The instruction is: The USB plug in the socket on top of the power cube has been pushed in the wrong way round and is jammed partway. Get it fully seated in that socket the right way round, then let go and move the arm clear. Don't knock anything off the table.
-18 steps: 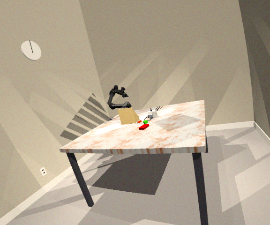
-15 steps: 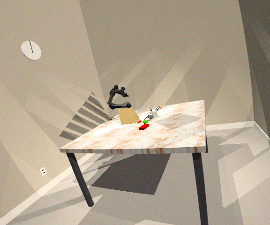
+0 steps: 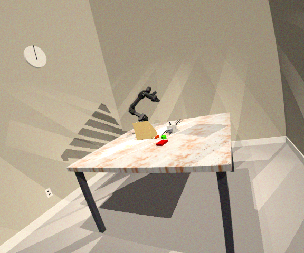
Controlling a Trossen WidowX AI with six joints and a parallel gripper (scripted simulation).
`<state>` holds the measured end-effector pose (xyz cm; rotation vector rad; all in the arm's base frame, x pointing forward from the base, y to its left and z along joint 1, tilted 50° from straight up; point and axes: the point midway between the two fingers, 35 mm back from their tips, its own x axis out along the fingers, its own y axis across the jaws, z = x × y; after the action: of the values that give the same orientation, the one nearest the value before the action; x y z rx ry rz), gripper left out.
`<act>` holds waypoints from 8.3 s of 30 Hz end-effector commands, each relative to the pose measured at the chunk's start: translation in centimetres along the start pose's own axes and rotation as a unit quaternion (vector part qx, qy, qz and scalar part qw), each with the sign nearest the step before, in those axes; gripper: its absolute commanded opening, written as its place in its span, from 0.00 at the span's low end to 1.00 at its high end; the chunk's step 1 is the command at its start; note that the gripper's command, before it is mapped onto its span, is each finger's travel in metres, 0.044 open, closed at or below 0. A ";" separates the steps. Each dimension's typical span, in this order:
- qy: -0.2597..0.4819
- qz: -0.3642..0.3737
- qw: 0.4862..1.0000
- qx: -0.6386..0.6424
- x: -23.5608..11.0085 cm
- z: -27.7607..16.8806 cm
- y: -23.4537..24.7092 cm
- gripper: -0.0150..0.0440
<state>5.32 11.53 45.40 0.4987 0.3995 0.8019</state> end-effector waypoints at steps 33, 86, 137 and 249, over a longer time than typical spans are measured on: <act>0.358 0.138 0.847 -0.368 14.7 -9.8 -35.9 1.00; 0.340 0.240 0.807 -0.420 16.1 -16.9 -38.6 1.00; 0.342 0.239 0.805 -0.422 15.5 -16.2 -38.8 0.25; 0.386 -0.153 0.795 0.443 14.2 -14.7 -38.9 0.25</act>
<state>29.19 3.22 9.42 0.8760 1.6010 0.4815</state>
